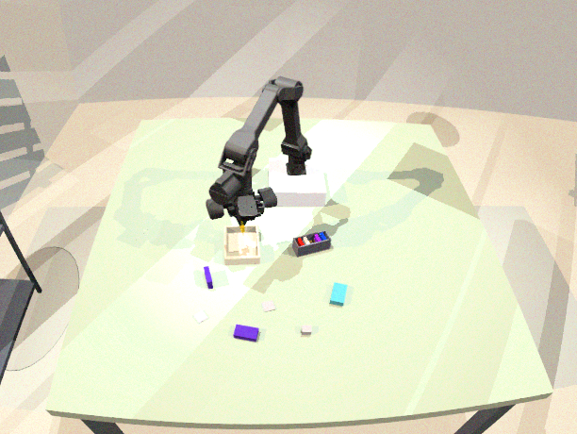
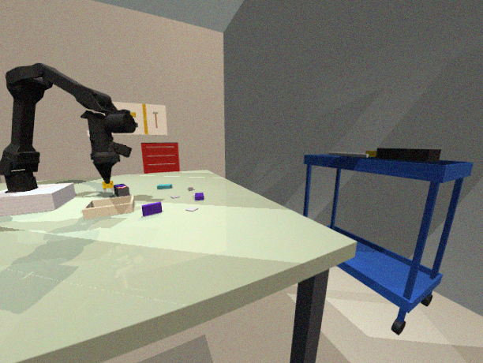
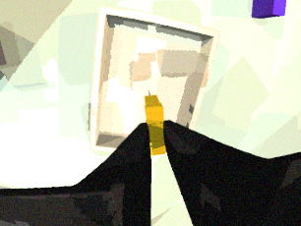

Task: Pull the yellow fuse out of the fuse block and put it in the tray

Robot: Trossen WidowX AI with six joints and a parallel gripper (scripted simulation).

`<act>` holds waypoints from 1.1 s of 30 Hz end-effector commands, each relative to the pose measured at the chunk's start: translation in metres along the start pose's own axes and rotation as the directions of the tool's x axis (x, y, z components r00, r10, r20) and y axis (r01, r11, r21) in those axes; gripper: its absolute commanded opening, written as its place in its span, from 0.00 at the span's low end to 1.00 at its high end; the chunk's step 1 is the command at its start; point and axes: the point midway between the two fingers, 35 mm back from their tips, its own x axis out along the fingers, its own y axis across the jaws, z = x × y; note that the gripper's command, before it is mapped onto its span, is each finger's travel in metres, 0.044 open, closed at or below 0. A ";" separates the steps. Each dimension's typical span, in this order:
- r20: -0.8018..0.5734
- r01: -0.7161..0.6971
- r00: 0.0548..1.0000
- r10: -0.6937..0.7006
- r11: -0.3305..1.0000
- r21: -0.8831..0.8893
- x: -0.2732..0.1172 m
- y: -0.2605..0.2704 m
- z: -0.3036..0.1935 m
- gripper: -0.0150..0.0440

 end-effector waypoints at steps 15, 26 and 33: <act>0.006 -0.001 1.000 0.001 1.000 -0.011 0.022 -0.003 0.000 0.25; 0.006 -0.001 1.000 0.001 1.000 -0.011 0.039 -0.003 0.000 0.25; 0.003 0.003 1.000 -0.003 1.000 -0.008 0.036 -0.004 0.000 0.52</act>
